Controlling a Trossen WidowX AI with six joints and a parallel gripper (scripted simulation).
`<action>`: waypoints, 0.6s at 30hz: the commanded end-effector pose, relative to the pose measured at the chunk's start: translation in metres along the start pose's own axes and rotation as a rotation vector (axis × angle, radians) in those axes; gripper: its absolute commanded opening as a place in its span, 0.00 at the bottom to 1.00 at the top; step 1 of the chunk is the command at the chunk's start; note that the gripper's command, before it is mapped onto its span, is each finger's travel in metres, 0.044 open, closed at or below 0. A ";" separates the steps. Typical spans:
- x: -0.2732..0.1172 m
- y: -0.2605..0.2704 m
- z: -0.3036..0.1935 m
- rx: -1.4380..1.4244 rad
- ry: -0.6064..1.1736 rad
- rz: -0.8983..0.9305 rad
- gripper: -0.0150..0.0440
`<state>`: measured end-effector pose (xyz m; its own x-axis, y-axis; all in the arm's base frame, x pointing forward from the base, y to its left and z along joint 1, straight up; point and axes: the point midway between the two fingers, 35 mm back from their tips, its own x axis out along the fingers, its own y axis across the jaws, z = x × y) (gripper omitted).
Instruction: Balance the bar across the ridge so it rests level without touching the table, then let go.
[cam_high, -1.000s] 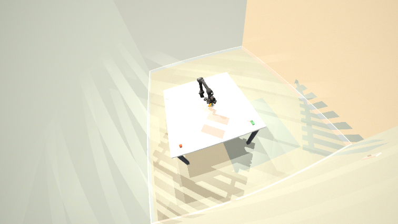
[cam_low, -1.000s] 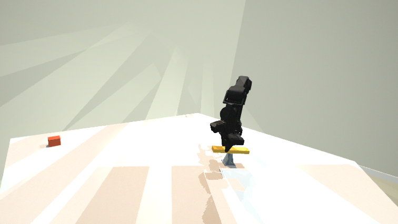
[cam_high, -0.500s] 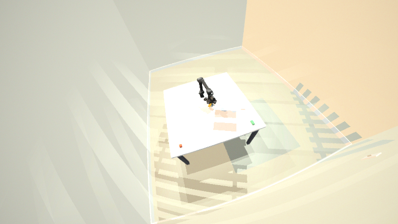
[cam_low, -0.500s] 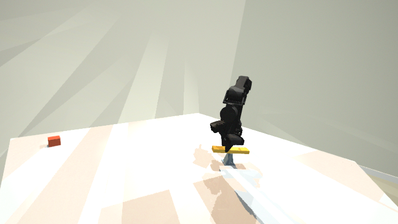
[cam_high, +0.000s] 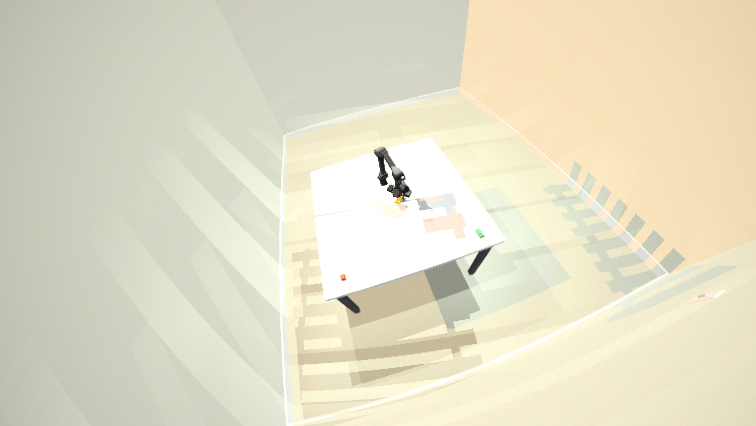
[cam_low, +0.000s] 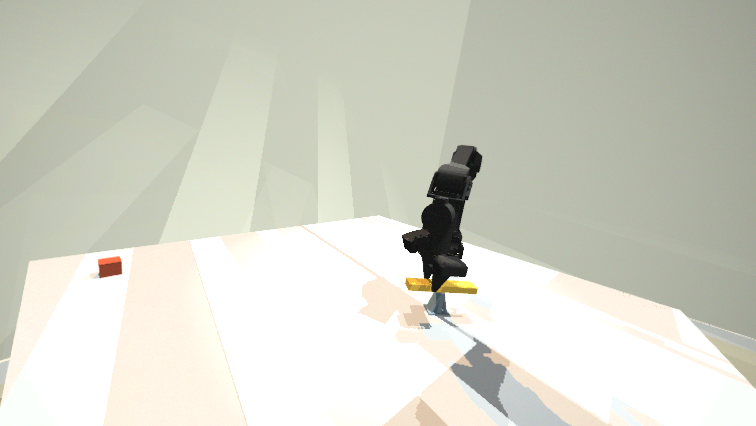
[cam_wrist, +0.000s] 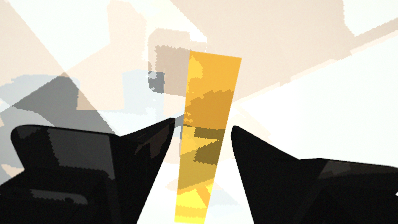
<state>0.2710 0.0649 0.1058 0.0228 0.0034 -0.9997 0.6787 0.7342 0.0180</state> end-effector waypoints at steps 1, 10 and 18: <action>0.000 0.000 0.000 0.000 0.000 0.000 0.79; -0.008 0.001 0.001 0.000 0.000 0.000 1.00; -0.098 0.000 0.000 0.000 0.000 0.000 1.00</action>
<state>0.2722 0.0651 0.1798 0.0195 0.0018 -0.9998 0.6790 0.7340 0.0145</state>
